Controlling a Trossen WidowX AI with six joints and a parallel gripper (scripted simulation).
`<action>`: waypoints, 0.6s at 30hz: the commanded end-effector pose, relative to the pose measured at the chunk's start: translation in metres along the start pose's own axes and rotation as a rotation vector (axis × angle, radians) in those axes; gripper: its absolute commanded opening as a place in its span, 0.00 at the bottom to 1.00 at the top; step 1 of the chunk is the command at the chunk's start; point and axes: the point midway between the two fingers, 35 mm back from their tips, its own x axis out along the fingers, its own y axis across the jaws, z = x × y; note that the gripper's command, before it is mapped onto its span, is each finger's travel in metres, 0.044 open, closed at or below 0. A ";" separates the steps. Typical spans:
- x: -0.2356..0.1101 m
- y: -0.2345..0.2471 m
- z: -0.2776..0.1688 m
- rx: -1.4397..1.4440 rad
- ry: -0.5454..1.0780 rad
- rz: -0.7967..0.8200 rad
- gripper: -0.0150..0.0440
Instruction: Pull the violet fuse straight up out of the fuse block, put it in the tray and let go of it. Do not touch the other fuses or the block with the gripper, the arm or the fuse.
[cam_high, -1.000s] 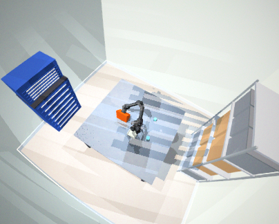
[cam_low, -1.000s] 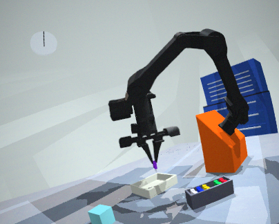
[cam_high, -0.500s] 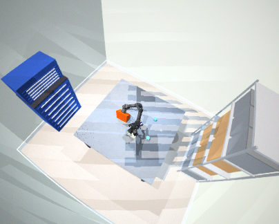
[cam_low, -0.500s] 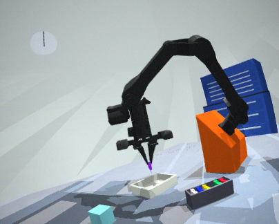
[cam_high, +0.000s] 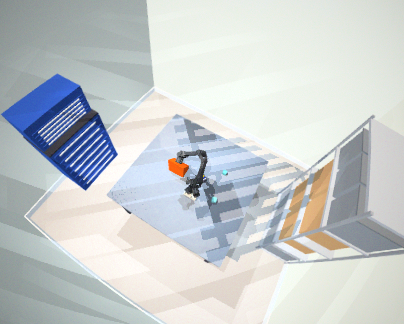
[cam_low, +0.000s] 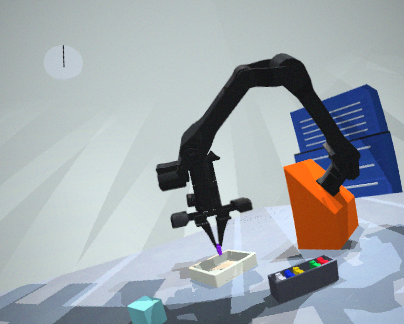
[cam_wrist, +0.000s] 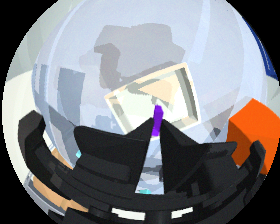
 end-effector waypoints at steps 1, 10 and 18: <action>0.007 -0.001 0.000 0.007 0.007 -0.004 0.25; 0.009 -0.001 0.000 0.000 0.001 -0.002 0.43; 0.009 -0.001 0.000 0.000 0.001 -0.002 0.79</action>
